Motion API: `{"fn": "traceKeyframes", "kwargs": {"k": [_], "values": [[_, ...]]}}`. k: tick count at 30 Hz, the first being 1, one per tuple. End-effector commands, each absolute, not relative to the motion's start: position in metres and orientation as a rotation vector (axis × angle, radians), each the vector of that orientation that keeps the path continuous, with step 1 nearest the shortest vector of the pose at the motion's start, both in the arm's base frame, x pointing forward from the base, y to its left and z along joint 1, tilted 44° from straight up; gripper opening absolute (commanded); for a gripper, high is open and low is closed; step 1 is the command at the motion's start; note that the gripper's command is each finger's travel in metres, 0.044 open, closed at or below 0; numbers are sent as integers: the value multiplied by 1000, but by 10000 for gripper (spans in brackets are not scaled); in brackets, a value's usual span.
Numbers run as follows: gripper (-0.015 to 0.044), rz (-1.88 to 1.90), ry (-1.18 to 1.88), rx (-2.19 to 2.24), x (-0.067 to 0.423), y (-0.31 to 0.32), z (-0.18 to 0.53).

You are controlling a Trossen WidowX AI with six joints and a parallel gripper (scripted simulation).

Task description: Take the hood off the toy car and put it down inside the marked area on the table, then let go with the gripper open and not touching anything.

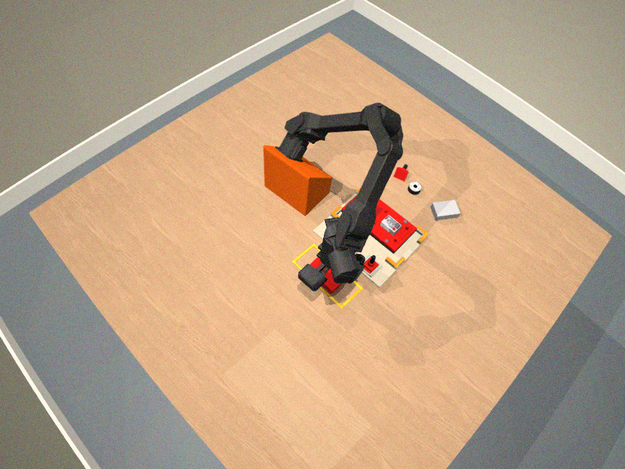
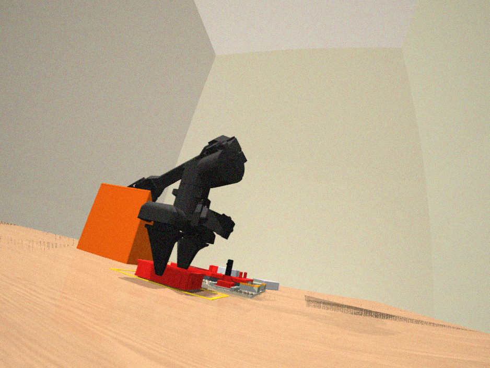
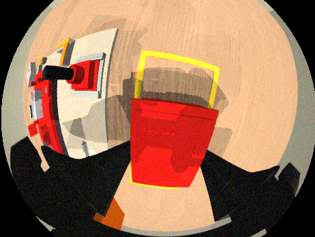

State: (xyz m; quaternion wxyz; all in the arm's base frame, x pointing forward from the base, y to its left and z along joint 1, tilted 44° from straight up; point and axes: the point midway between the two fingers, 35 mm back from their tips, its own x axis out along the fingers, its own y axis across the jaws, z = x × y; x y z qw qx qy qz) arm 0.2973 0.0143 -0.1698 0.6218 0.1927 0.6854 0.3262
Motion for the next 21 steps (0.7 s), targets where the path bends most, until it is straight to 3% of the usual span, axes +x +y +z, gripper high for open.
{"fn": "traceKeyframes", "kwargs": {"k": [1, 10, 21], "values": [[210, 750, 1575, 442, 297, 14, -170], [440, 750, 1575, 442, 298, 13, -168], [440, 752, 1574, 446, 309, -36, -118]]}}
